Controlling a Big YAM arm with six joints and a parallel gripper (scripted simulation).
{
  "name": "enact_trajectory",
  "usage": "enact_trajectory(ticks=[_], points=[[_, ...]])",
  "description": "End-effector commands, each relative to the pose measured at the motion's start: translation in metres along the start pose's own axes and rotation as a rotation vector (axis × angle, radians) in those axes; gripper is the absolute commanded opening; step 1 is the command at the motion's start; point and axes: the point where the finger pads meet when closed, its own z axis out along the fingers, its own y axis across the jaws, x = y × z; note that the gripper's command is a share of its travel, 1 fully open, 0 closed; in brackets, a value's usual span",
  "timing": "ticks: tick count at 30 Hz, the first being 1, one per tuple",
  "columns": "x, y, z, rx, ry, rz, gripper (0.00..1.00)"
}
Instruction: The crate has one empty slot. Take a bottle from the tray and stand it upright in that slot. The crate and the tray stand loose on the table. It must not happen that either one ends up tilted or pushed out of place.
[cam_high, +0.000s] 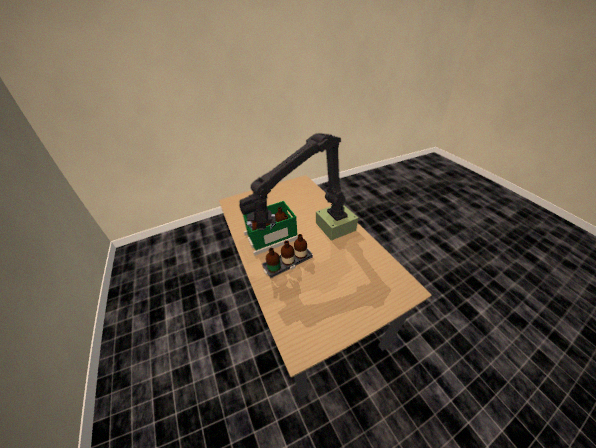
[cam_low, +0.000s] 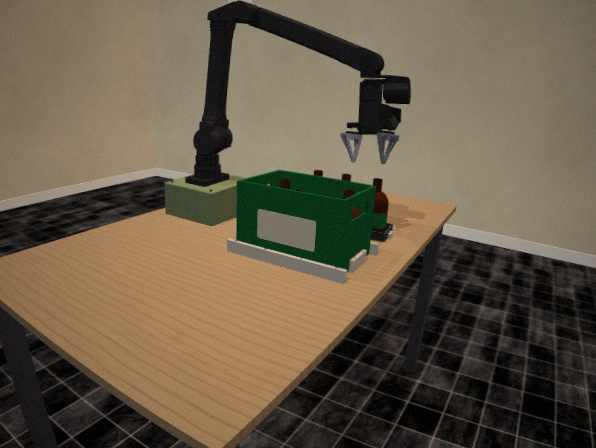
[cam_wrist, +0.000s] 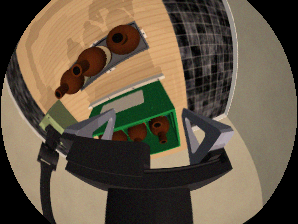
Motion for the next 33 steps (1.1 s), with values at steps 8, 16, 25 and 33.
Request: enact_trajectory(ticks=[8, 16, 25, 33], points=[[0.173, 0.013, -0.001, -0.106, -0.048, 0.345, 1.0], [0.198, 0.023, -0.001, -0.126, -0.069, 0.414, 1.0], [0.205, 0.024, 0.0, -0.127, -0.07, 0.432, 1.0], [0.208, 0.025, 0.001, -0.129, -0.069, 0.441, 0.0]])
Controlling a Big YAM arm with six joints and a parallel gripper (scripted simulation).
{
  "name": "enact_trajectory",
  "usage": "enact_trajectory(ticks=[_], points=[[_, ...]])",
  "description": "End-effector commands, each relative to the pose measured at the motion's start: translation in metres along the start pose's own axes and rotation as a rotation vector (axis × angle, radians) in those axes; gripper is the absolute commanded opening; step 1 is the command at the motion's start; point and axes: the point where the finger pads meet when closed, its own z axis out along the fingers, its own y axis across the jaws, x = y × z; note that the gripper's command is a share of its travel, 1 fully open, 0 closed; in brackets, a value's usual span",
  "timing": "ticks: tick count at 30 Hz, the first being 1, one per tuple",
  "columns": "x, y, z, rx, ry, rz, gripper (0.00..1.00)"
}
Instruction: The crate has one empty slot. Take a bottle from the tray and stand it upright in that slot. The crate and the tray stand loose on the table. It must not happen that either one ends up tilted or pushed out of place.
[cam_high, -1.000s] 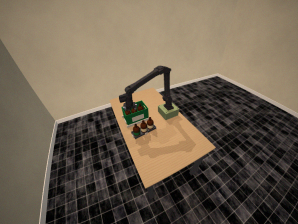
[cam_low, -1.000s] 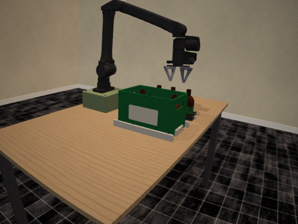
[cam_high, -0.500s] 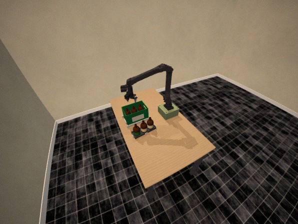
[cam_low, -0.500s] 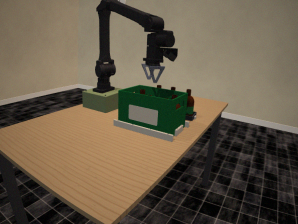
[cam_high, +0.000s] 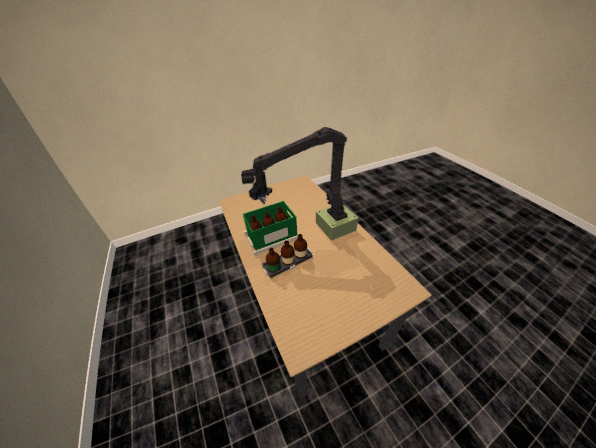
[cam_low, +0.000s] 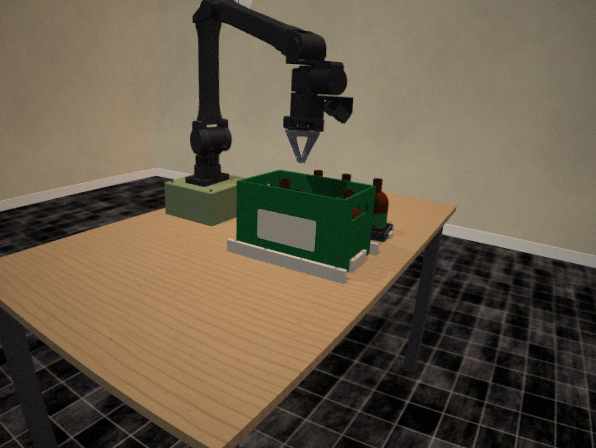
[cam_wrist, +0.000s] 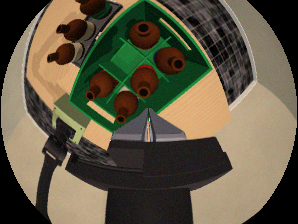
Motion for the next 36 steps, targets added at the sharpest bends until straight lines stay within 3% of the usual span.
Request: enact_trajectory(ticks=[1, 27, 32, 36], points=[[0.002, 0.007, -0.004, -0.002, -0.002, -0.015, 0.0], [0.001, 0.008, -0.004, -0.002, -0.002, -0.015, 0.0], [-0.013, 0.015, -0.005, 0.0, -0.004, -0.008, 0.0], [-0.065, 0.048, -0.004, 0.003, -0.008, -0.029, 0.0]])
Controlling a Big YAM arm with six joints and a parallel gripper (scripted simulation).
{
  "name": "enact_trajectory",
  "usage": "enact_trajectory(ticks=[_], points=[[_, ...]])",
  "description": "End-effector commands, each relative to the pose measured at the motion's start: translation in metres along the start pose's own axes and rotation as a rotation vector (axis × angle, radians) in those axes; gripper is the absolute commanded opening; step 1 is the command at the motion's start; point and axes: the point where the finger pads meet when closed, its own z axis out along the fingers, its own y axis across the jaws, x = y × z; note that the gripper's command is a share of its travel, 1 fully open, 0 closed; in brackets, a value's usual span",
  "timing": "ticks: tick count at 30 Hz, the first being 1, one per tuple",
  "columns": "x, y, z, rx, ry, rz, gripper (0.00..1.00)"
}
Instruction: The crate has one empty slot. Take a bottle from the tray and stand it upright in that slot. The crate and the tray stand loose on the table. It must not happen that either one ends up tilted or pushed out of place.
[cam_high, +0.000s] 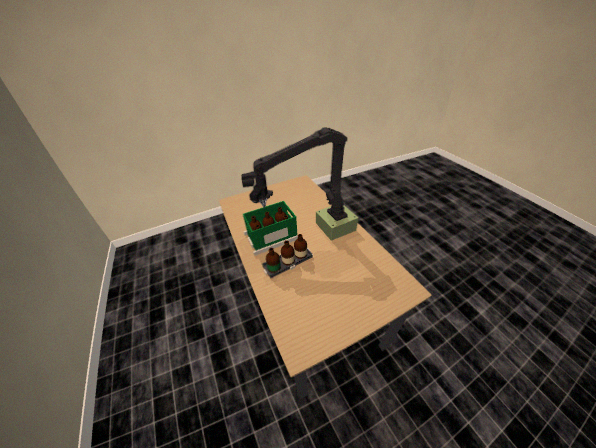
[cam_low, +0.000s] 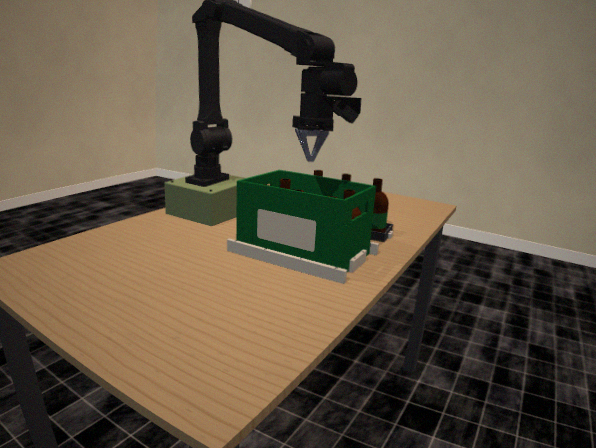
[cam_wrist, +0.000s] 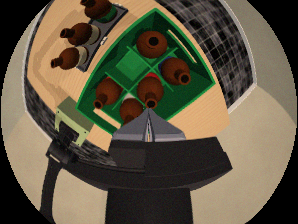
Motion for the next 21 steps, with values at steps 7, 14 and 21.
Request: enact_trajectory(ticks=[7, 14, 21], points=[[-0.131, 0.125, -0.001, 0.001, -0.011, -0.068, 0.0], [-0.174, 0.195, -0.003, 0.002, -0.014, -0.086, 0.0], [-0.17, 0.189, -0.002, 0.001, -0.014, -0.063, 0.61]])
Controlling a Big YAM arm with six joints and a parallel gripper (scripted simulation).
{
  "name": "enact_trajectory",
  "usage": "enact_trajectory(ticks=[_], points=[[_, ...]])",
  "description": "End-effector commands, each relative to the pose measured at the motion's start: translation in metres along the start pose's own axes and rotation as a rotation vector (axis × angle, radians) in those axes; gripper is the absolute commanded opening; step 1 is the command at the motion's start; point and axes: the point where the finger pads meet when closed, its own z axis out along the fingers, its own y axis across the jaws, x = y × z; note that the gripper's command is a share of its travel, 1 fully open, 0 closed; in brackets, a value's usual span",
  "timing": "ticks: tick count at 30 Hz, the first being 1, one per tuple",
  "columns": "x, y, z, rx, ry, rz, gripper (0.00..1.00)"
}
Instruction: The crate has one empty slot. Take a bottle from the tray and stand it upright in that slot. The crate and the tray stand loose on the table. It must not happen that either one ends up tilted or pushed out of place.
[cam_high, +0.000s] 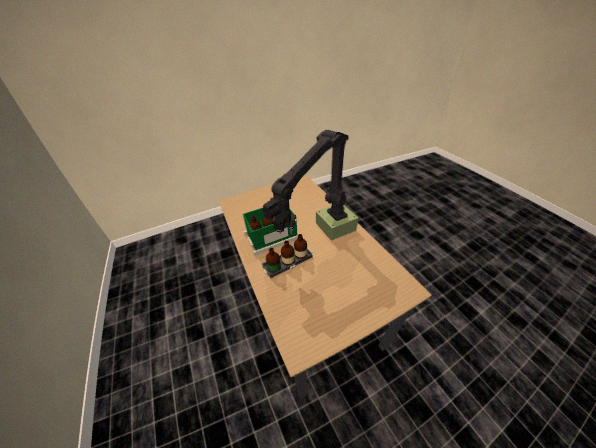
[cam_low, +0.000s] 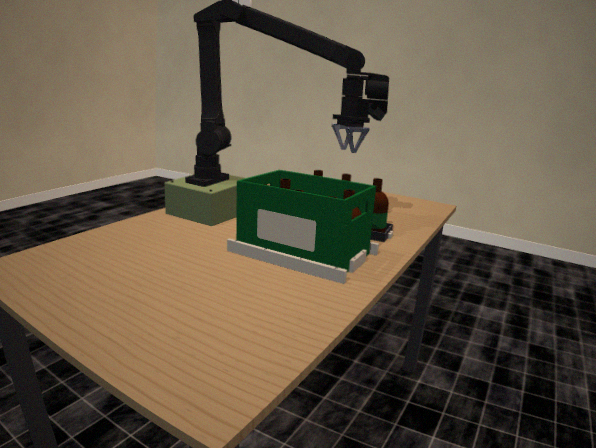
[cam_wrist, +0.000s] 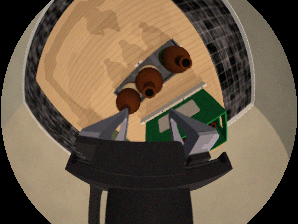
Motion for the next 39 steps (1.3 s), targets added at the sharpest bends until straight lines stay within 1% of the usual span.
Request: enact_trajectory(ticks=[1, 2, 3, 8, 9, 14, 32, 39], points=[[0.0038, -0.0054, -0.0043, 0.013, -0.016, 0.057, 0.61], [-0.0019, 0.0028, -0.0047, 0.013, -0.017, 0.033, 0.61], [-0.0019, 0.0029, -0.0047, 0.012, -0.018, 0.033, 0.61], [-0.002, 0.0029, -0.0047, 0.012, -0.018, 0.033, 0.61], [0.0036, -0.0052, -0.0043, 0.012, -0.017, 0.057, 0.61], [0.0003, -0.0005, -0.0045, 0.012, -0.017, 0.043, 0.61], [0.0002, -0.0006, -0.0043, 0.012, -0.018, 0.043, 0.61], [-0.0005, -0.0014, 0.0016, 0.008, -0.012, 0.043, 0.61]])
